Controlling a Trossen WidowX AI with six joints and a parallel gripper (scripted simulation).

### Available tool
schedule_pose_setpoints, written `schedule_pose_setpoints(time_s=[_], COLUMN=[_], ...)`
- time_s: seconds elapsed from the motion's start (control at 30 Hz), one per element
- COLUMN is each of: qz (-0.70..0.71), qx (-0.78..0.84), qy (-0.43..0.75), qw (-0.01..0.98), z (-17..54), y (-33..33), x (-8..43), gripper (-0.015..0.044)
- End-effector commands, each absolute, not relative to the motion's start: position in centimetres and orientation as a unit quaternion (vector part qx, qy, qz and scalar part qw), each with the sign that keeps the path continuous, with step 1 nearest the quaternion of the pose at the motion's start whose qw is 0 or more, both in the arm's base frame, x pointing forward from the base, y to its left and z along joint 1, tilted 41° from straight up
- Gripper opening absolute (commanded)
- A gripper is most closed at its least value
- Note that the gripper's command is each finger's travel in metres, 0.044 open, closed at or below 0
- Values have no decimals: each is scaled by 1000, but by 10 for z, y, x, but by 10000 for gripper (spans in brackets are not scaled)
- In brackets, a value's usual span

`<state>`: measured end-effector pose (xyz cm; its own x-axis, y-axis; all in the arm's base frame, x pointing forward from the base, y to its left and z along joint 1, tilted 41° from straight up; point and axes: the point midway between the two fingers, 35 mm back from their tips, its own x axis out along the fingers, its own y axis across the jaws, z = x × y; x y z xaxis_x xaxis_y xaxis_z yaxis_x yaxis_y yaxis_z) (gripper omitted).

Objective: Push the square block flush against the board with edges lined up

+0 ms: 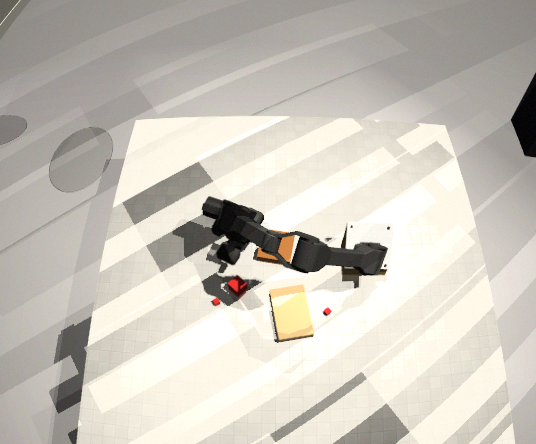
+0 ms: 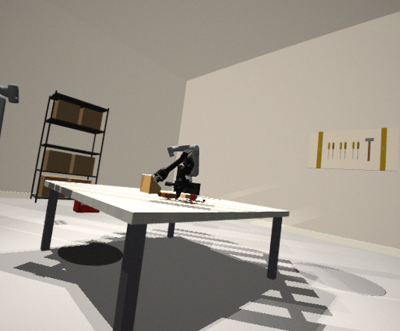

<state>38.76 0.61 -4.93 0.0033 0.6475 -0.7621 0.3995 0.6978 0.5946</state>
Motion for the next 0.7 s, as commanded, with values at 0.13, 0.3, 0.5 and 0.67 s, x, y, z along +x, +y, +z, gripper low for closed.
schedule_pose_setpoints(time_s=[0.13, 0.3, 0.5, 0.67], qz=[103, 103, 61, -1], qx=[374, 374, 408, 455], qy=[699, 700, 705, 707], qw=[600, 600, 577, 541], z=[-19, -9, -16, -25], y=[-22, -29, -38, -49], x=[390, 389, 383, 374], gripper=[0, 0, 0, 0])
